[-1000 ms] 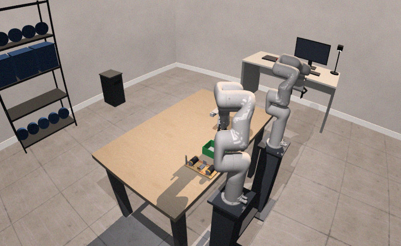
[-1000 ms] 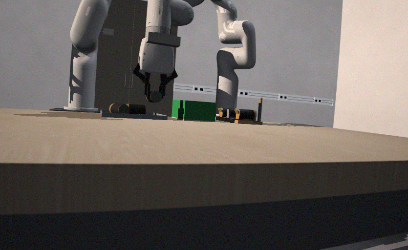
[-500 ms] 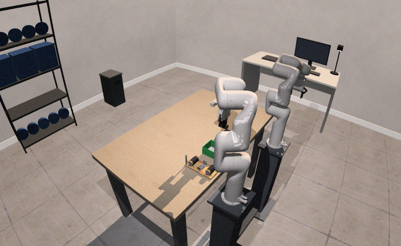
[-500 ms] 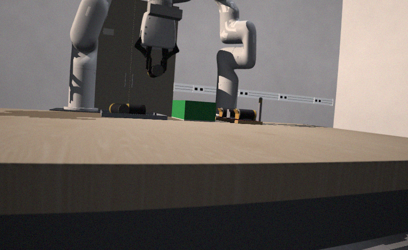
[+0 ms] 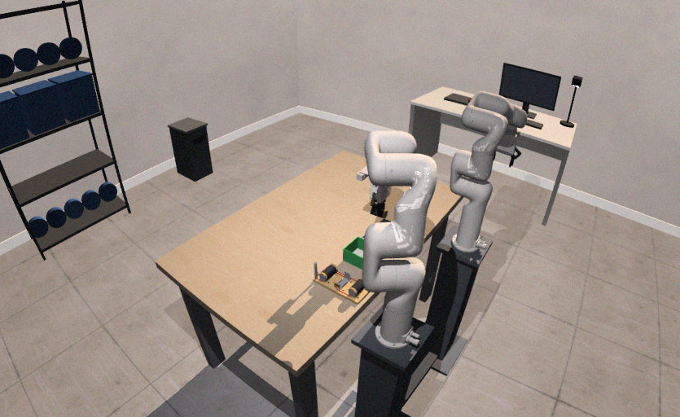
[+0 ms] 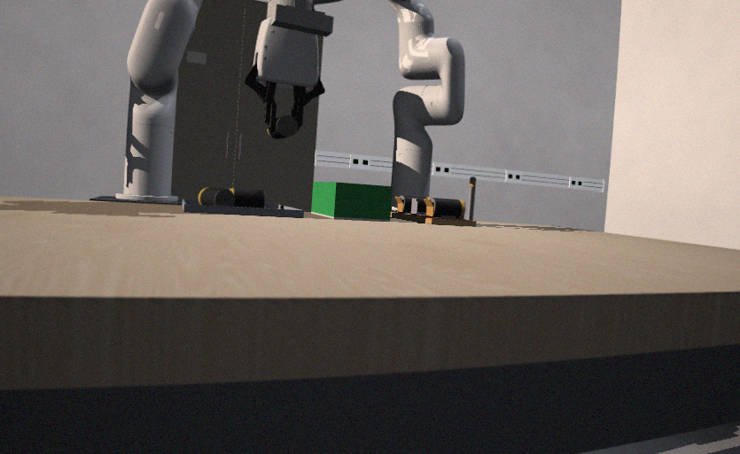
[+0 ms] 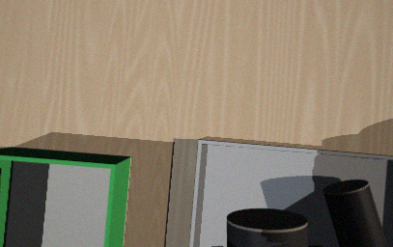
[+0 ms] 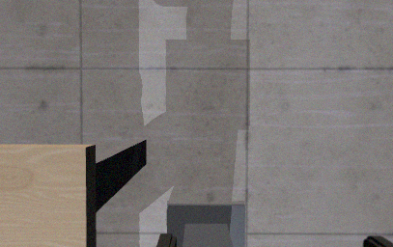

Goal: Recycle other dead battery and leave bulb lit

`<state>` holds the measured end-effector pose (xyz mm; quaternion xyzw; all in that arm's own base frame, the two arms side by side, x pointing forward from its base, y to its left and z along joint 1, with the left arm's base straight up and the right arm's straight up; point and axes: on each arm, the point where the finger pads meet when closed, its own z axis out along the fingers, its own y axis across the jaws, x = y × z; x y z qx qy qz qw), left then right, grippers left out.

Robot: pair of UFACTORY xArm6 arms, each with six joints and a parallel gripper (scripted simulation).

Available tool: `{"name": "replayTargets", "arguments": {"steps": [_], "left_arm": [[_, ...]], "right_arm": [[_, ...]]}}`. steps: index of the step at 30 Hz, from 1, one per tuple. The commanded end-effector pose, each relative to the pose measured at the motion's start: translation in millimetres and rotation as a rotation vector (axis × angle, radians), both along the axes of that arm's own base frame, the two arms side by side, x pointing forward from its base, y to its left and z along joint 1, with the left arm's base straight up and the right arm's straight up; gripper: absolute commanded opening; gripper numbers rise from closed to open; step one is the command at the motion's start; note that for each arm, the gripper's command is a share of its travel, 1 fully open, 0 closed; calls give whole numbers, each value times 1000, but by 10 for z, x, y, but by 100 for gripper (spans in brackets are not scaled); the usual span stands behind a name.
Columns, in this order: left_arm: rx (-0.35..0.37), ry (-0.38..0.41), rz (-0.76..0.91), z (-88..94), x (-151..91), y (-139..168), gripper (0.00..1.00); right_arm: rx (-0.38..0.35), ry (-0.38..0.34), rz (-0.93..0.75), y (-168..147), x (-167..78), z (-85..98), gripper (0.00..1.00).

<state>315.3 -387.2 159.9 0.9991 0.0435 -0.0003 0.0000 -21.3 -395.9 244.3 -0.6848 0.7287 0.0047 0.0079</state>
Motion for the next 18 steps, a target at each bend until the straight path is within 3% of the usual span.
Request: {"name": "replayTargets", "arguments": {"steps": [1,9,18], "left_arm": [[-16,-8,62,61,14,-44,28],[-16,-7,215,61,14,-44,28],[-17,-4,544,61,14,-44,28]], "right_arm": [[-18,5,9,-35,0,57,100],[-18,5,9,-35,0,57,100],[-18,5,9,-35,0,57,100]]}}
